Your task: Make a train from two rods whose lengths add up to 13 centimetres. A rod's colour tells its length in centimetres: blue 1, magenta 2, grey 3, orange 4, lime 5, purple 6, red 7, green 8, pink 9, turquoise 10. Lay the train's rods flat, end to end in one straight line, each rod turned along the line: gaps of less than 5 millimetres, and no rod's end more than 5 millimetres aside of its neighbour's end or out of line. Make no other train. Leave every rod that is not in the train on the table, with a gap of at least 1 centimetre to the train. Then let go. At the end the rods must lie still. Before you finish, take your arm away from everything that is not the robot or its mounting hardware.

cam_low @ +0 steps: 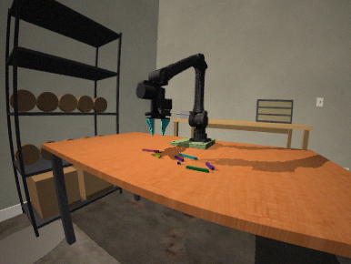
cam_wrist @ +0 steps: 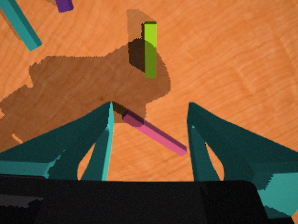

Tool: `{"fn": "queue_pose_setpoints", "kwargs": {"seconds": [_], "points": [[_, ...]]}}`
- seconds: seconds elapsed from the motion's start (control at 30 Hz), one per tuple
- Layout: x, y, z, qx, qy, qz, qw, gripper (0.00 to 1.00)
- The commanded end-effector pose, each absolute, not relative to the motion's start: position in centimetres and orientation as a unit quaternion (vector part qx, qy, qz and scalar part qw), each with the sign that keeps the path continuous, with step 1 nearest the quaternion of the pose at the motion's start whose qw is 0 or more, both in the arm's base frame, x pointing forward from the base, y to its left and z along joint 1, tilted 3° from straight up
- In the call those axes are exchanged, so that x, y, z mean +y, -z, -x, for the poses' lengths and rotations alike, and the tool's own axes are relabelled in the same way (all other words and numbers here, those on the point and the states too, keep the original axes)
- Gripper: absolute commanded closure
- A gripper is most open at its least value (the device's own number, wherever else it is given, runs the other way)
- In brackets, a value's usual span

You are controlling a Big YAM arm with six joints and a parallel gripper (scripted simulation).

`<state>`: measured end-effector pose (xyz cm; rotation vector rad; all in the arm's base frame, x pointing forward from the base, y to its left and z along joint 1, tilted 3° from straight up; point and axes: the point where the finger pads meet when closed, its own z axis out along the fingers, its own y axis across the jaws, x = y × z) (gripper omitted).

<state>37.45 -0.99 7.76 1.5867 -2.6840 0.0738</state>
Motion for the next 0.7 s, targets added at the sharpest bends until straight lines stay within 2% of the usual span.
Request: {"fn": "queue_pose_setpoints", "kwargs": {"seconds": [0.0,0.57,0.67], "points": [[-0.6,-8.6,-38.6,-0.860,-0.029,-0.509,0.003,0.00],[-0.6,-8.6,-38.6,-0.860,-0.029,-0.509,0.003,0.00],[0.5,-9.3,-40.3,-0.846,-0.036,-0.532,-0.010,0.00]]}}
